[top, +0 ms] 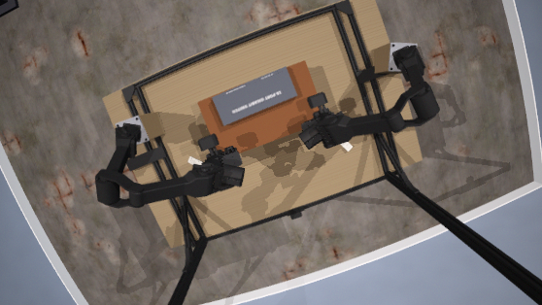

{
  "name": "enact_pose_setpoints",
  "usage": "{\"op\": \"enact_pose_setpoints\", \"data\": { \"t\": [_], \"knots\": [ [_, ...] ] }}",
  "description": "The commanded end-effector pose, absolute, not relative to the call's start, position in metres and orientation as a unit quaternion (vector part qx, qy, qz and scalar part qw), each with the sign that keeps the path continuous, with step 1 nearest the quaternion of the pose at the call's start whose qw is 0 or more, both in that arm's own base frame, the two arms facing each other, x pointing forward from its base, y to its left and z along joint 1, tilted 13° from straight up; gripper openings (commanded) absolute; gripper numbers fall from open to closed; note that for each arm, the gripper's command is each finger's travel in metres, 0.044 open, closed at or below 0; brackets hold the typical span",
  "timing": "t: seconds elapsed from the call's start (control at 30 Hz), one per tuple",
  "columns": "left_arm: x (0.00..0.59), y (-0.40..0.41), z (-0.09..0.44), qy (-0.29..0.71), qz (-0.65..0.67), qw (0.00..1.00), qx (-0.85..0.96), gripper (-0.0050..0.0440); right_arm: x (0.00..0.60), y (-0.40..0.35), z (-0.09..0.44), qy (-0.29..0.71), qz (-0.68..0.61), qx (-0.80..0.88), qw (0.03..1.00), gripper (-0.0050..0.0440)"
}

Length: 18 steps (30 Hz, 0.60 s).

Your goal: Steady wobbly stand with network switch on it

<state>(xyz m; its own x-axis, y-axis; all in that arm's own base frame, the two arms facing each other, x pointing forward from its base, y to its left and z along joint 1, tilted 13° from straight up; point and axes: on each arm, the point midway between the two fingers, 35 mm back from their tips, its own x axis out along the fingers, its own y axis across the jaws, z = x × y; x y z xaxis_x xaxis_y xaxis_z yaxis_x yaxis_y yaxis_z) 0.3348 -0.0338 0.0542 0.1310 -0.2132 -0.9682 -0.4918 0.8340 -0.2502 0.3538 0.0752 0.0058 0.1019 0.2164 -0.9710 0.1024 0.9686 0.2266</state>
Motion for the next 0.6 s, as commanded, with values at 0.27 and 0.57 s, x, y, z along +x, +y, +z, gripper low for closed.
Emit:
{"op": "enact_pose_setpoints", "data": {
  "t": [0.27,0.57],
  "knots": [
    [0.335,-0.034,0.054,0.652,0.099,0.702,-0.27,0.0,0.348,0.061,0.062,0.665,0.039,0.12,0.736,0.0],
    [0.356,-0.033,0.07,0.617,0.083,0.736,-0.267,0.0237,0.348,0.06,0.06,0.666,0.036,0.12,0.736,0.0]
  ]
}}
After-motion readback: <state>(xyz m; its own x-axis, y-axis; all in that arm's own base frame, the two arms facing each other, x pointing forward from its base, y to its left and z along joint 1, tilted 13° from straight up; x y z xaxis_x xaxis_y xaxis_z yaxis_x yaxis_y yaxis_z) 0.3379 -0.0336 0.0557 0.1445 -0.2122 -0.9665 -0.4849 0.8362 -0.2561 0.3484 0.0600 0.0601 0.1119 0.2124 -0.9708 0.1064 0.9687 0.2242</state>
